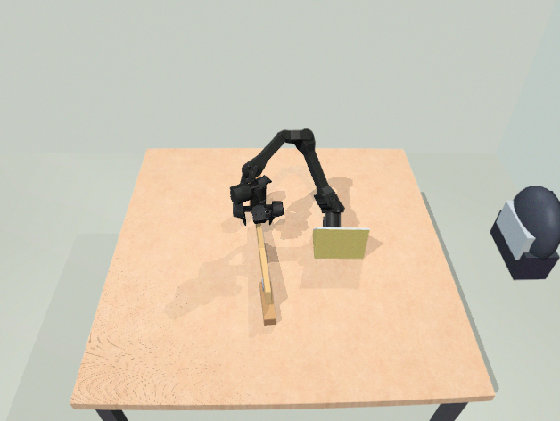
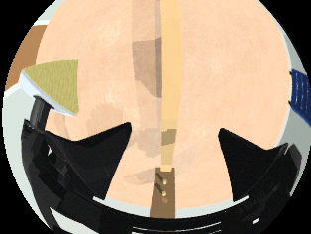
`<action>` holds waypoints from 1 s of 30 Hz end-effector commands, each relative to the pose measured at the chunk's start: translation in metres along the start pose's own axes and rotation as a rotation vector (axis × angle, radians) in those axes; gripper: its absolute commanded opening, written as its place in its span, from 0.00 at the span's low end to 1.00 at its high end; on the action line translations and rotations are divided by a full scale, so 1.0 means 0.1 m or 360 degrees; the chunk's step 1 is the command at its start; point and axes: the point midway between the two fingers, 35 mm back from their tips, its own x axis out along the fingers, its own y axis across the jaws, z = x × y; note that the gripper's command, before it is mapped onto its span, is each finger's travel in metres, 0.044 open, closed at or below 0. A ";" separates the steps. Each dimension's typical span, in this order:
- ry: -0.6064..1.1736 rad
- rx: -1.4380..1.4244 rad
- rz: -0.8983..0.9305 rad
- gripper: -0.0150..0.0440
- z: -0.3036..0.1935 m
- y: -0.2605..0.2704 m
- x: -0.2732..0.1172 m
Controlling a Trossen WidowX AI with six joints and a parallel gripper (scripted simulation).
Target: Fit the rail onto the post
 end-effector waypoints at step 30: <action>0.0005 -0.0053 0.0036 1.00 0.02 0.05 0.42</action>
